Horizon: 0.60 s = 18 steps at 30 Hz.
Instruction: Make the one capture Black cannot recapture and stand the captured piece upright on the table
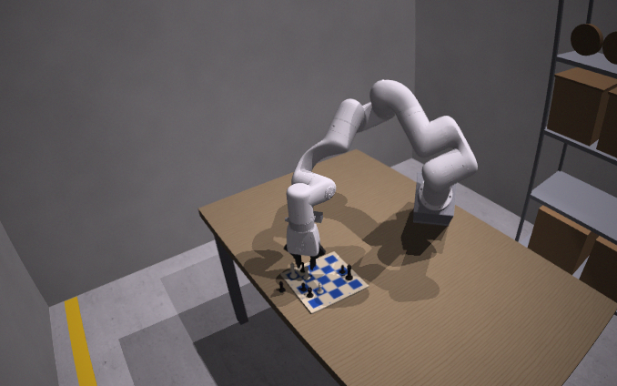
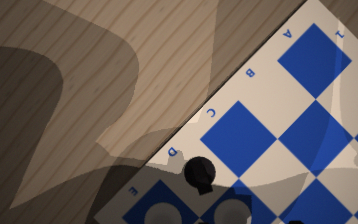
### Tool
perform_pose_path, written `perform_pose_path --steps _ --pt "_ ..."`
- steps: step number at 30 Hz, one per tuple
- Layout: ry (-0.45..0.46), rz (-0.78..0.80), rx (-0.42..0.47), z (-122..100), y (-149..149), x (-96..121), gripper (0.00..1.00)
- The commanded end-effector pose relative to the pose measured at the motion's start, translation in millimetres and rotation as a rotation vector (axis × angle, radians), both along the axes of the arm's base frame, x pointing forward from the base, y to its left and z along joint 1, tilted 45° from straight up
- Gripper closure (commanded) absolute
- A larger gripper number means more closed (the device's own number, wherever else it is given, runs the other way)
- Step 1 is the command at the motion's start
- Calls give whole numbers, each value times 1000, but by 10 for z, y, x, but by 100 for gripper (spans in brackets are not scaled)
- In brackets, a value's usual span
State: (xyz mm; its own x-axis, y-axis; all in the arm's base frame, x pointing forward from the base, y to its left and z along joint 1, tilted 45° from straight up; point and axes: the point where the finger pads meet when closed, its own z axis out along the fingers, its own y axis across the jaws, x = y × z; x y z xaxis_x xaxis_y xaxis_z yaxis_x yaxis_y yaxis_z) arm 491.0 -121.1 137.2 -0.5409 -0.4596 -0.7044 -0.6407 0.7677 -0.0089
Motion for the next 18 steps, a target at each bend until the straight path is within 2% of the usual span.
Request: perform_pose_path --steps 1,8,18 --pt "-2 -2 -1 -74 41 71 57" --pt "-2 -2 -1 -179 107 152 57" --pt "-2 -2 -1 -214 128 179 57"
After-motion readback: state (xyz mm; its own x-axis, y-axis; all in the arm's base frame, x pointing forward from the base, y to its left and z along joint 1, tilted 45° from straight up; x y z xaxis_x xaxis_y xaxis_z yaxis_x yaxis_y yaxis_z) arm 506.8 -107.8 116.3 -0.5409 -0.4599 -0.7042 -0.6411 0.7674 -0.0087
